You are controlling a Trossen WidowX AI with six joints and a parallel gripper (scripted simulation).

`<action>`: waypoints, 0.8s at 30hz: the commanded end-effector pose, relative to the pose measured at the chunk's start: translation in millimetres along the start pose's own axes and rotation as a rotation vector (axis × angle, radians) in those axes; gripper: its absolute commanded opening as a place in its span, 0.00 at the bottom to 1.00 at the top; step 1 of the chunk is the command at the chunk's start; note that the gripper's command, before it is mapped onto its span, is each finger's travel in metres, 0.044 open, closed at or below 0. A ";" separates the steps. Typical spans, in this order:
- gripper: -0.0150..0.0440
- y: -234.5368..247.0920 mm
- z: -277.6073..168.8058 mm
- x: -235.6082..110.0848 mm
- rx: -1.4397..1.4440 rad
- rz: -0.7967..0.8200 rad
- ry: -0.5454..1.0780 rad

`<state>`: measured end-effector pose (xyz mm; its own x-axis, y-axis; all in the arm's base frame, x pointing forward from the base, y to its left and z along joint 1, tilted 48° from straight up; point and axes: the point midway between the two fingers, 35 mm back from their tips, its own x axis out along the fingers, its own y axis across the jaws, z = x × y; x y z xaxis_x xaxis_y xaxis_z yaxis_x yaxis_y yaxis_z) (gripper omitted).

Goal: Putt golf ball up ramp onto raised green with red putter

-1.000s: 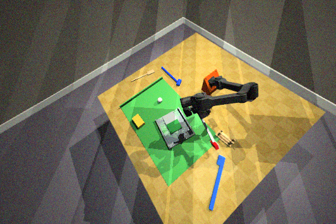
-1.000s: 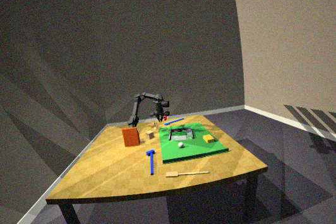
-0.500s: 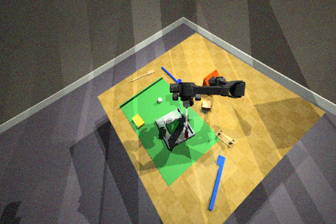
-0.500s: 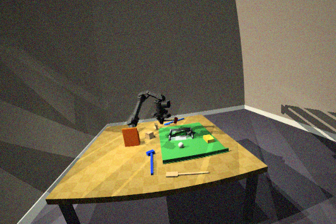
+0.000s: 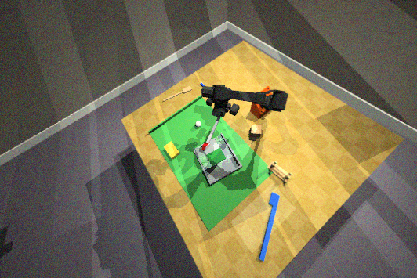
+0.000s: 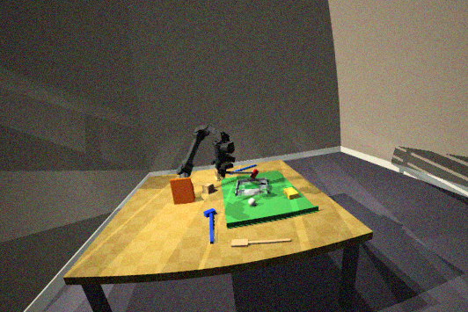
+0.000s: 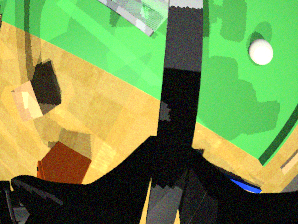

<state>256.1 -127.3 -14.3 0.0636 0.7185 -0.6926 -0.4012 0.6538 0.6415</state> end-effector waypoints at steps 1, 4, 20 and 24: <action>0.25 -18.3 -16.2 -2.3 0.102 -0.010 -0.004; 0.25 -29.7 -31.0 -1.4 0.188 -0.008 -0.004; 0.25 -82.2 -115.3 13.4 0.574 0.009 0.005; 0.25 -85.9 -123.1 15.6 0.605 0.011 0.006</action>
<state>179.9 -195.4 -117.2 0.0504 0.7347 -0.6765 0.1712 0.6610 0.7306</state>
